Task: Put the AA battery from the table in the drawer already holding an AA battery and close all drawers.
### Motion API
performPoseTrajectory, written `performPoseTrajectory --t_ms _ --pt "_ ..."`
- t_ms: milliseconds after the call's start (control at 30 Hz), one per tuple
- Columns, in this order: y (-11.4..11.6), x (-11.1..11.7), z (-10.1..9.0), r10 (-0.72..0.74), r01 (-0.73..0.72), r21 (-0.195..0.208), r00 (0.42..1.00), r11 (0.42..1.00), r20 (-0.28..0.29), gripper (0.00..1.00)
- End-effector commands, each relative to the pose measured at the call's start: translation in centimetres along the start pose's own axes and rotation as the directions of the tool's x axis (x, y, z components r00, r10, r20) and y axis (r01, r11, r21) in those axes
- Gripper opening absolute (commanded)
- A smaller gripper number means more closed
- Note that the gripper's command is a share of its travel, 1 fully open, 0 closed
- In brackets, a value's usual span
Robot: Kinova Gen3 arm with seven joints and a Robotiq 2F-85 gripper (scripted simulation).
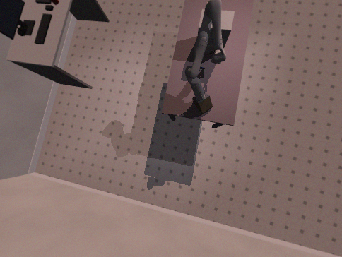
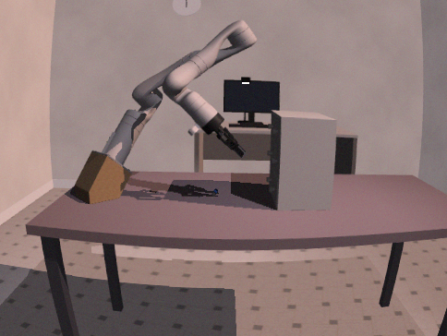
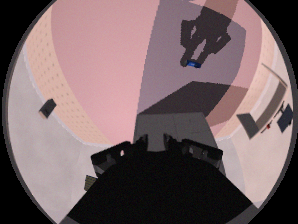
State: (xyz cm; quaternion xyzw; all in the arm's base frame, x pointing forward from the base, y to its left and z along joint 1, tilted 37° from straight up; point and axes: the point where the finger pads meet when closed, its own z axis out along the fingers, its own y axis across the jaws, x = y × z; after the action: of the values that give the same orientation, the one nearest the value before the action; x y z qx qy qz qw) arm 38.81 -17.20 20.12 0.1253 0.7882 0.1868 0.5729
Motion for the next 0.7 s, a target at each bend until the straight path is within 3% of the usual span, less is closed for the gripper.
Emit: performPoseTrajectory --t_ms 0,433,667 --pt "0.0 -0.1 0.0 -0.001 0.001 0.001 1.0 1.0 0.001 0.33" --pt "0.0 -0.2 0.2 -0.001 0.001 0.001 1.0 1.0 0.001 0.33" --pt "0.0 -0.9 1.5 -0.001 0.001 0.001 1.0 1.0 0.001 0.33"
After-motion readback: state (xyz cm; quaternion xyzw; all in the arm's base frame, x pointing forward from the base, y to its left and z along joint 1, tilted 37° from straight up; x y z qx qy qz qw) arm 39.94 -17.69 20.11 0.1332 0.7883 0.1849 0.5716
